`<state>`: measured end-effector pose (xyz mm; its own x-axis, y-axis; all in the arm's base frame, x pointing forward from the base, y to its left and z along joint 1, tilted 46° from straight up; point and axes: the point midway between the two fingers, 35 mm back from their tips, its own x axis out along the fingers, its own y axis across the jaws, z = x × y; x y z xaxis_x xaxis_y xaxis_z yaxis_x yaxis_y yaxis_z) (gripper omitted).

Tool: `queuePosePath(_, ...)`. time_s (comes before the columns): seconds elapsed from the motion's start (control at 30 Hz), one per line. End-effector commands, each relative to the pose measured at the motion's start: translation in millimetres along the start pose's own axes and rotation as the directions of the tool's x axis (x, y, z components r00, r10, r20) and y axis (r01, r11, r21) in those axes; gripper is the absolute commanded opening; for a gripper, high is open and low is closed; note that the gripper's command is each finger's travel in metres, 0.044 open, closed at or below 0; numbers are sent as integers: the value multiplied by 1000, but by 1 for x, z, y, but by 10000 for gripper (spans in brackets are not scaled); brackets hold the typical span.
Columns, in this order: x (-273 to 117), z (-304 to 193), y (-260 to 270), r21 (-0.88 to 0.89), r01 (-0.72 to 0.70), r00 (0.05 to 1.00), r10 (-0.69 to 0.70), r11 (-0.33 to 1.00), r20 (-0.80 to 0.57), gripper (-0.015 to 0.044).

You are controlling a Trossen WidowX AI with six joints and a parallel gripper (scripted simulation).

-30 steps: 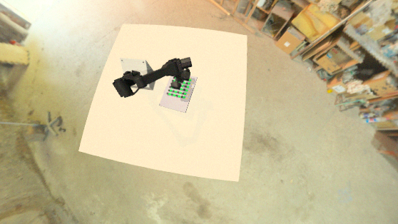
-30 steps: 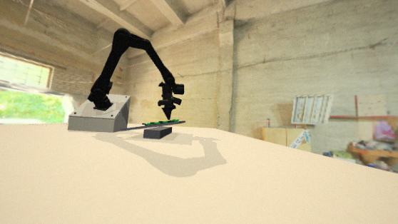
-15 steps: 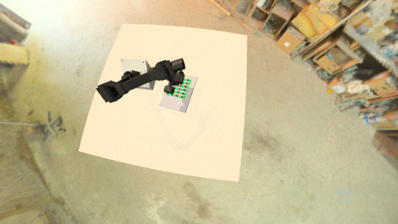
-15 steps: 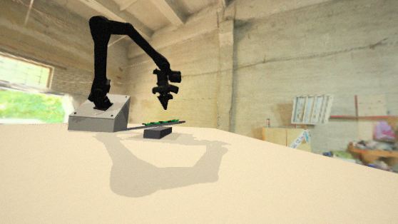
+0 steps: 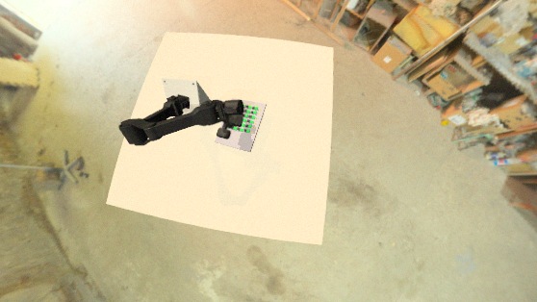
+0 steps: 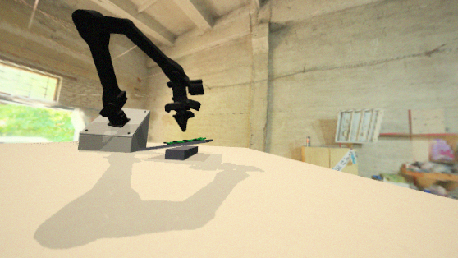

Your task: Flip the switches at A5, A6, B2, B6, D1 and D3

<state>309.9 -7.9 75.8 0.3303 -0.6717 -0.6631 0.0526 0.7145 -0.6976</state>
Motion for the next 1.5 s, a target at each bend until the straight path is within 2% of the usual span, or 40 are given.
queuePosePath(0.0, 7, -1, -1, -5, 4, 1000, -4, 1000, 12, 0)
queuePosePath(0.6, 31, -1, -1, -5, 5, 1000, -5, 1000, 12, 0)
queuePosePath(1.47, 32, -1, -1, -5, 5, 1000, -5, 1000, 12, 0)
